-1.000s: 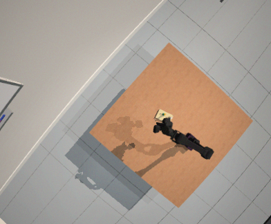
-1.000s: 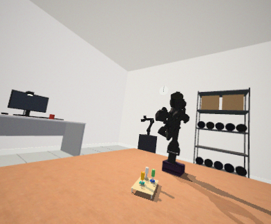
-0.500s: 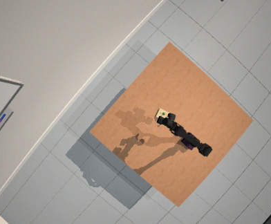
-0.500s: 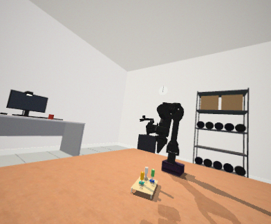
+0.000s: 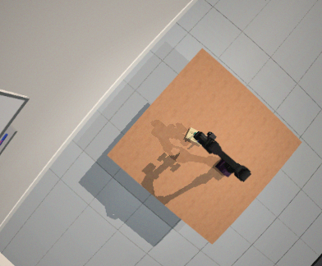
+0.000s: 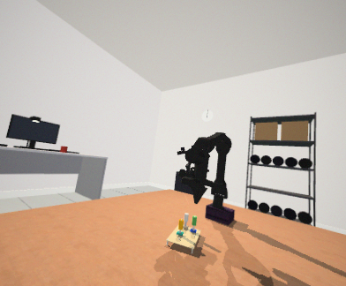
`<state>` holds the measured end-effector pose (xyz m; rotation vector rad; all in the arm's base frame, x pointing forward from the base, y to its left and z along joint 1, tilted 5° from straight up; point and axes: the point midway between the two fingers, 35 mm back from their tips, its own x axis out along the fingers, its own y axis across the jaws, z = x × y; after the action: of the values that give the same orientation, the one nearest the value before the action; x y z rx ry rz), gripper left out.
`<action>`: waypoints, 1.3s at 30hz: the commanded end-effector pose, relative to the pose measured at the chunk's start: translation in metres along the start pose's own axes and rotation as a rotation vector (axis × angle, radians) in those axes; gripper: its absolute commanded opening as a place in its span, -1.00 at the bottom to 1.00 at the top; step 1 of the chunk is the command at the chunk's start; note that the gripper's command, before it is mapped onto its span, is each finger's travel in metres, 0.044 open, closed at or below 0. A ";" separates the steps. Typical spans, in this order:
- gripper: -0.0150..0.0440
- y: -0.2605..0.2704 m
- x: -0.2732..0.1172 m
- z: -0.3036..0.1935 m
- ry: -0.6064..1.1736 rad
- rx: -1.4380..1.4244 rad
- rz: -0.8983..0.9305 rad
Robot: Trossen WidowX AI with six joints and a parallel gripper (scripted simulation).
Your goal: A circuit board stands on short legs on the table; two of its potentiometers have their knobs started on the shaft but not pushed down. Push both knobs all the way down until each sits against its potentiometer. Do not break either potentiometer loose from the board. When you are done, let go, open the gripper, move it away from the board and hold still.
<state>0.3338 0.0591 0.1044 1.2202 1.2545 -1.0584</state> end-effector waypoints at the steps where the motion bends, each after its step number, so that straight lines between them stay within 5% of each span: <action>1: -0.49 -0.012 0.009 0.007 0.005 0.086 -0.074; 39: -0.49 -0.015 0.050 0.006 0.006 0.086 -0.074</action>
<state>0.3226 0.0541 0.0549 1.2466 1.2734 -1.1720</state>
